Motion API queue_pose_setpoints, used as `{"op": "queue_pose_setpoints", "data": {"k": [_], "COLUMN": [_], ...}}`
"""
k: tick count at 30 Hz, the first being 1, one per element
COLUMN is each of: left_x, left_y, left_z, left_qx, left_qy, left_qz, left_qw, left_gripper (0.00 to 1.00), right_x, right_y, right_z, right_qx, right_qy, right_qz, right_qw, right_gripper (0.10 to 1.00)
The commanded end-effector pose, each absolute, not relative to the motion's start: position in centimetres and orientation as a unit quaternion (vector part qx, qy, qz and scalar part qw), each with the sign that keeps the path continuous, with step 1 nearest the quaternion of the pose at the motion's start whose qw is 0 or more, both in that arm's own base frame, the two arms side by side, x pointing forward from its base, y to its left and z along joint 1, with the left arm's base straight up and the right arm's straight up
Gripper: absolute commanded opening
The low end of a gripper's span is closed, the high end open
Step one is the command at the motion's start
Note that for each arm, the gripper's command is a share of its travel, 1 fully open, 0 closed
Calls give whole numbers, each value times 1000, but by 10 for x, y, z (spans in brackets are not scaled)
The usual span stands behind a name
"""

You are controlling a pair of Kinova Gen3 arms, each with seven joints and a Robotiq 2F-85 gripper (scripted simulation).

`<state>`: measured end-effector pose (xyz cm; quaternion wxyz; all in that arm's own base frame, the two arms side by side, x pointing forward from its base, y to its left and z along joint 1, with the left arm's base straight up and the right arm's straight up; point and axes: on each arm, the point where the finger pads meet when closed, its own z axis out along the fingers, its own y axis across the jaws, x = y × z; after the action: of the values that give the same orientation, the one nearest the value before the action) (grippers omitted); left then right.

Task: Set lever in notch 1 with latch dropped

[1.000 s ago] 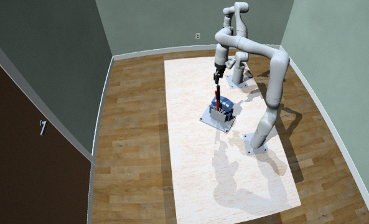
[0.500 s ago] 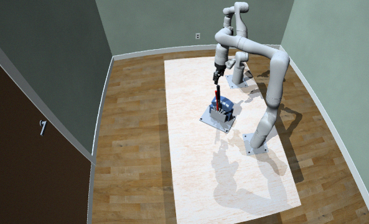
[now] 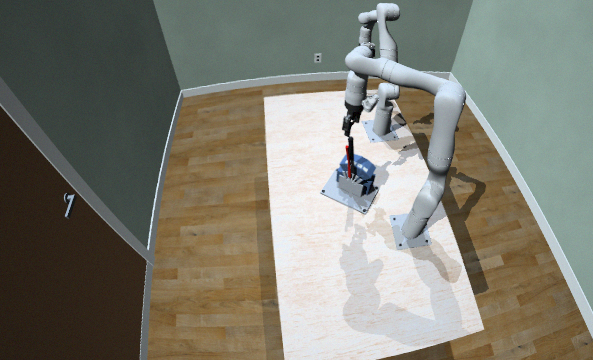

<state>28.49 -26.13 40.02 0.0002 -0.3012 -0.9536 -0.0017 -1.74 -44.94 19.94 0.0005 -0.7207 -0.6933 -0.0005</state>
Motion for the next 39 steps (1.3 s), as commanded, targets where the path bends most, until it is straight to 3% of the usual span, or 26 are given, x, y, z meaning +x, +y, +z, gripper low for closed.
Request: {"op": "queue_pose_setpoints", "data": {"k": [1, 39], "left_x": [285, 284], "left_y": [-261, -260], "left_z": [400, 373], "left_qx": [-301, -301], "left_qy": [-954, -954], "left_qz": [0, 0], "left_qw": [-1, -1], "left_gripper": [975, 975], "right_x": [-17, -17], "right_y": [-450, -450], "right_z": [200, 200], "right_qx": [-721, -721], "right_qy": [-693, -693], "right_qz": [0, 0], "right_qw": [0, 0], "right_gripper": [1000, 1000]}}
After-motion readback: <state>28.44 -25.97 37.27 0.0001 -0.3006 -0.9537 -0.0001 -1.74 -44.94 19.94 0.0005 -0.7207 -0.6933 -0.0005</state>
